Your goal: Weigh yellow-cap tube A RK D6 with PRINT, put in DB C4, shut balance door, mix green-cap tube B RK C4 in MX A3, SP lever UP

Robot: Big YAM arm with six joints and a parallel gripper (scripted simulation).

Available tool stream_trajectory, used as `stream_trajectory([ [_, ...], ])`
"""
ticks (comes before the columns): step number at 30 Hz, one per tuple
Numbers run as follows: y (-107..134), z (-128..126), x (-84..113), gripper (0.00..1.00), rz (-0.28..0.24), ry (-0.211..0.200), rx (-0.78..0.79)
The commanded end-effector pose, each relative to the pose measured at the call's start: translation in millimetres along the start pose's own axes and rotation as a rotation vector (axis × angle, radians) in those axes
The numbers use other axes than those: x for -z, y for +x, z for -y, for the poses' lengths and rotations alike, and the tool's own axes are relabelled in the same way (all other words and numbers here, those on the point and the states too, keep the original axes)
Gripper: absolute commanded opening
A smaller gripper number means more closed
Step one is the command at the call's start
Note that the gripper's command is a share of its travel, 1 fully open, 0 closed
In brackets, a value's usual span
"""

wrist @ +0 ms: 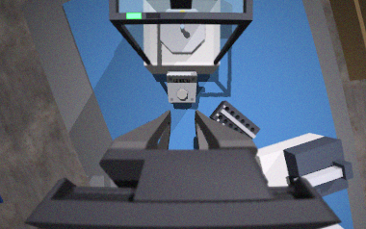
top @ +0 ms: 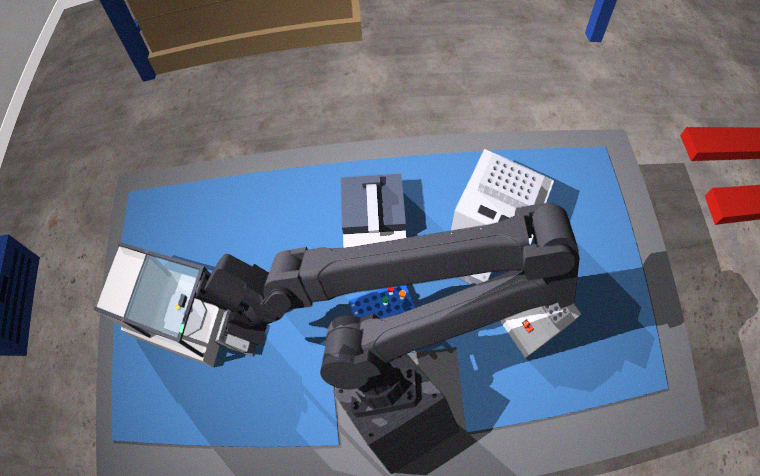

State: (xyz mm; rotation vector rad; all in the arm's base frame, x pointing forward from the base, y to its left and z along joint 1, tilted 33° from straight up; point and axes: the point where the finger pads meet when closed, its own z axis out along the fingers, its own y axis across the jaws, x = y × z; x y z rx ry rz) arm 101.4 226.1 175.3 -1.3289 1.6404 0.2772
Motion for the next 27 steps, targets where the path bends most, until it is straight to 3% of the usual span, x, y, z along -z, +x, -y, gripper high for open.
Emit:
stream_trajectory([
  [1,-2.8,-0.8,7.2,0.30,-0.004,-0.004,-0.016],
  [2,-21.2,5.9,16.8,0.30,0.028,-0.001,-0.034],
  [3,-23.7,6.6,19.1,0.30,0.031,-0.001,-0.036],
  [17,-32.8,6.5,36.3,0.30,0.027,-0.004,-0.038],
  [18,-18.9,0.7,30.1,0.30,0.000,-0.005,-0.020],
  [19,-34.1,6.3,38.9,0.30,0.025,-0.005,-0.038],
  [27,-39.1,4.6,48.1,0.30,0.011,-0.006,-0.031],
])
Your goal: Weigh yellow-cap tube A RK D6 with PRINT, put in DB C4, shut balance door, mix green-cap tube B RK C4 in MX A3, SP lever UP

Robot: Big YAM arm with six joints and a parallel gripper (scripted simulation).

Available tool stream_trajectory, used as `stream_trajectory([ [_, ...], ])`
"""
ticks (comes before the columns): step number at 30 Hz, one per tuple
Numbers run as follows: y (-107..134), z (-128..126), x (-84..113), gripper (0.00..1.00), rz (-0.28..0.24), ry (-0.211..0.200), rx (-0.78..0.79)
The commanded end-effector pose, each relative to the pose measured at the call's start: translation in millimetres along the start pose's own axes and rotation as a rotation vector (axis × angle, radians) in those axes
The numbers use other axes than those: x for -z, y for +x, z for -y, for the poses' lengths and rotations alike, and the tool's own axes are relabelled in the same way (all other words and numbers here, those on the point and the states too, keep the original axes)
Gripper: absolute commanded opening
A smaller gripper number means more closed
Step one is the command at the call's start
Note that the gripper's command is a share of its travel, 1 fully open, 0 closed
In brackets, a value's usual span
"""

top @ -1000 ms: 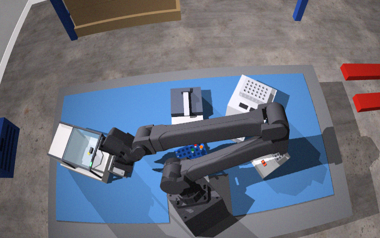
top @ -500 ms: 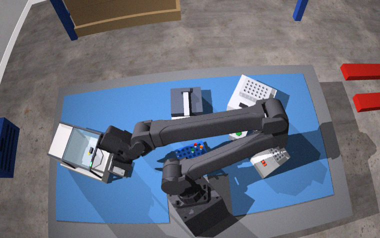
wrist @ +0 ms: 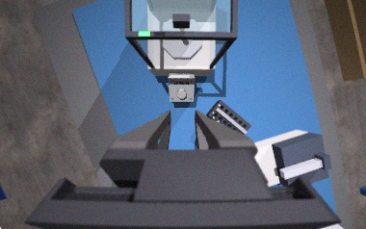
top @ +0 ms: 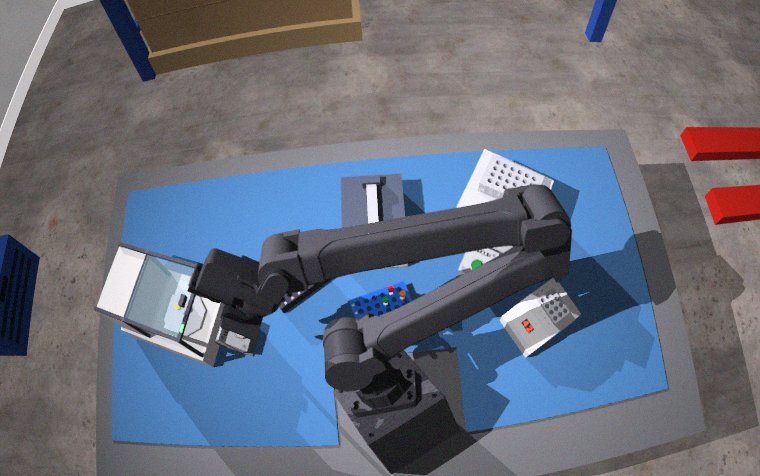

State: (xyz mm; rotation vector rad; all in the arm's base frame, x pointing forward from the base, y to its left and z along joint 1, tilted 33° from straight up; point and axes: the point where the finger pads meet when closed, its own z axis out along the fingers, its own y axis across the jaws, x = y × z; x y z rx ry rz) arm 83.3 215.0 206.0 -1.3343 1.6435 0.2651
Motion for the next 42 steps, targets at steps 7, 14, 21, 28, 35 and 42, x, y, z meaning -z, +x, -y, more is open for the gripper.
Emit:
stream_trajectory([
  [7,-24.7,4.3,22.7,0.30,0.020,-0.011,-0.037],
  [14,-30.1,4.2,32.5,0.30,0.018,-0.012,-0.038],
  [21,-12.9,-2.8,25.6,0.30,-0.011,-0.008,-0.011],
  [28,-43.6,6.7,29.9,0.30,0.022,0.005,-0.101],
  [35,-58.8,6.9,16.6,0.30,-0.054,0.071,-0.300],
  [42,-72.0,6.3,7.2,0.30,-0.096,0.113,-0.454],
])
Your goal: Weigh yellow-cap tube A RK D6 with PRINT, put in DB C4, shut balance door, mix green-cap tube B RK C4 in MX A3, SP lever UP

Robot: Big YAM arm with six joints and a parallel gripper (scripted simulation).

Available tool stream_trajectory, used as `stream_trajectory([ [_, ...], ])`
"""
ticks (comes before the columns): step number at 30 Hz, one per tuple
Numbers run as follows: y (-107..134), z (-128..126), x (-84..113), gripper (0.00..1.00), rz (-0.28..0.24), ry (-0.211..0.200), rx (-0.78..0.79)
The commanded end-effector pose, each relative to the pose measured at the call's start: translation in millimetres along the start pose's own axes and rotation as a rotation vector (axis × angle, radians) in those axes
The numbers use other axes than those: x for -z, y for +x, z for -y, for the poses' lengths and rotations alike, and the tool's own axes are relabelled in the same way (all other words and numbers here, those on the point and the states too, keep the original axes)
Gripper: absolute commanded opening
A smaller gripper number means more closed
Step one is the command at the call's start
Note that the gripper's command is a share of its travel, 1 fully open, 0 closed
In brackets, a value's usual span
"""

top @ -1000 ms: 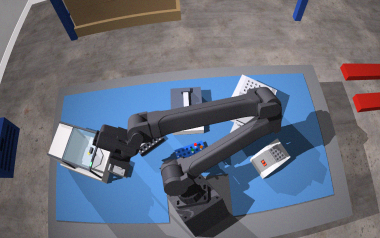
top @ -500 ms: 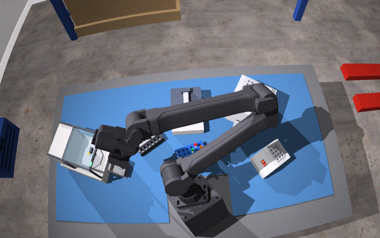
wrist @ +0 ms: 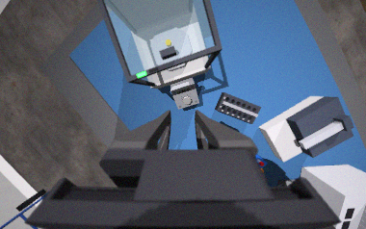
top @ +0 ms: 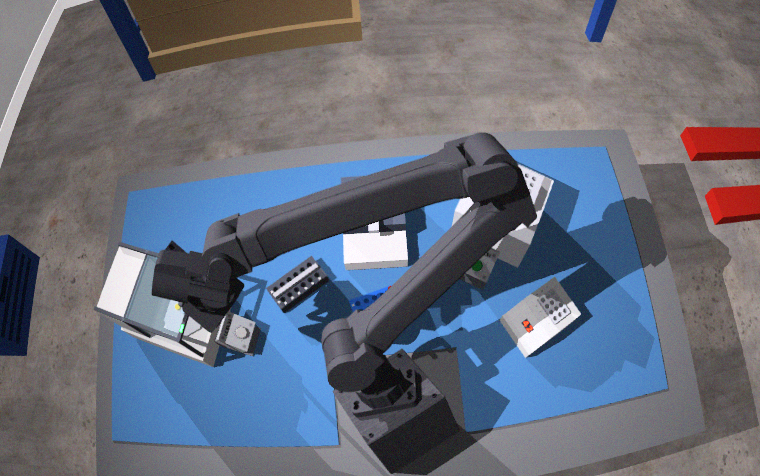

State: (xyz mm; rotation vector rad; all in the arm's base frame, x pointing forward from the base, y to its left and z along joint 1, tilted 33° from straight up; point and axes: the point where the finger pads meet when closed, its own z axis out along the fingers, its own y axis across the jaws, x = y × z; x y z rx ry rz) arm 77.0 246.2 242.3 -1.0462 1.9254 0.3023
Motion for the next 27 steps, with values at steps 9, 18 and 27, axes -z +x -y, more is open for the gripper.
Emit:
stream_trajectory([
  [9,-37.3,-3.4,0.1,0.30,-0.073,0.082,-0.417],
  [18,-63.2,-12.9,-14.8,0.30,-0.137,0.138,-0.633],
  [27,-75.7,-17.4,-22.6,0.30,-0.214,0.209,-0.900],
])
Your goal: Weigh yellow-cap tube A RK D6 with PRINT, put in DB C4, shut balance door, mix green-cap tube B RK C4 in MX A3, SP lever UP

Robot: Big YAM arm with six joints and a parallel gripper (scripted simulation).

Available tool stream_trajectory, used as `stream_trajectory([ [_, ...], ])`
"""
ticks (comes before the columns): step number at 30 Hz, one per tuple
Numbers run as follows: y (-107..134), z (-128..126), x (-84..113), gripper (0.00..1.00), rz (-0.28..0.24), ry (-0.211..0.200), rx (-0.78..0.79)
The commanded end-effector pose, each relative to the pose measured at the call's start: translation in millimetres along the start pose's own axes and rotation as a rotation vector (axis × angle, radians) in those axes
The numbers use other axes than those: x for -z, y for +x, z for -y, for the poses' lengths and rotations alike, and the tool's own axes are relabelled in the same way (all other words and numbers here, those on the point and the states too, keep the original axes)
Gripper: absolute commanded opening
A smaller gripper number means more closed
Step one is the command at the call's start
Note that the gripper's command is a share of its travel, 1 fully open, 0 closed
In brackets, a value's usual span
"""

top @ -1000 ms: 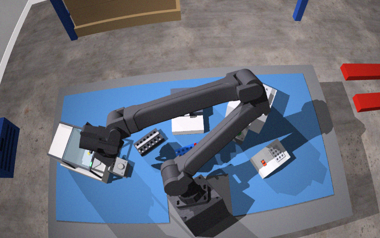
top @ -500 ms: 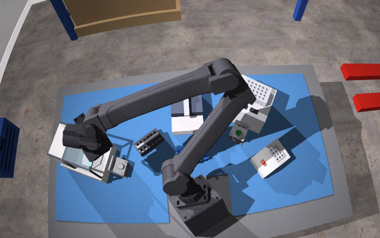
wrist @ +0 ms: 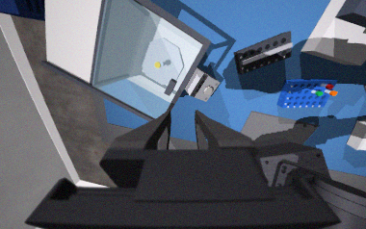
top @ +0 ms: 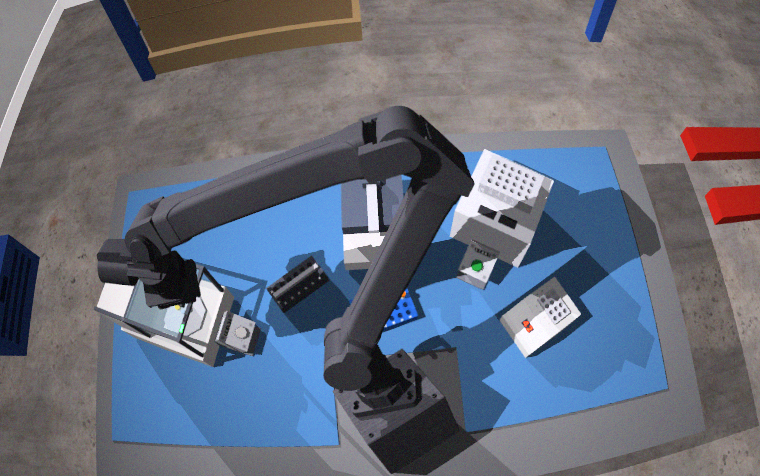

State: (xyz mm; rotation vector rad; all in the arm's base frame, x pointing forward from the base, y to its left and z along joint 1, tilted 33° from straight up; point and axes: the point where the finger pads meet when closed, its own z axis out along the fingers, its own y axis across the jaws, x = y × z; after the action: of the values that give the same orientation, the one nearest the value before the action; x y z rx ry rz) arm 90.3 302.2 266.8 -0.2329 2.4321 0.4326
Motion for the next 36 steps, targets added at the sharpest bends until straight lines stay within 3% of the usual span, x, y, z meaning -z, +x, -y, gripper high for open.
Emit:
stream_trajectory([
  [1,-16.9,-12.0,8.4,0.30,-0.013,0.031,-0.200],
  [10,-31.9,-38.1,1.9,0.30,-0.070,0.084,-0.406],
  [15,-31.9,-37.8,1.5,0.30,-0.109,0.120,-0.544],
  [18,-16.4,-23.1,0.0,0.30,-0.116,0.129,-0.516],
  [27,-24.4,-33.1,1.0,0.30,-0.111,0.112,-0.523],
  [28,-15.8,-23.8,-9.1,0.30,-0.113,0.144,-0.519],
  [36,-15.0,-24.4,-27.4,0.30,-0.112,0.144,-0.507],
])
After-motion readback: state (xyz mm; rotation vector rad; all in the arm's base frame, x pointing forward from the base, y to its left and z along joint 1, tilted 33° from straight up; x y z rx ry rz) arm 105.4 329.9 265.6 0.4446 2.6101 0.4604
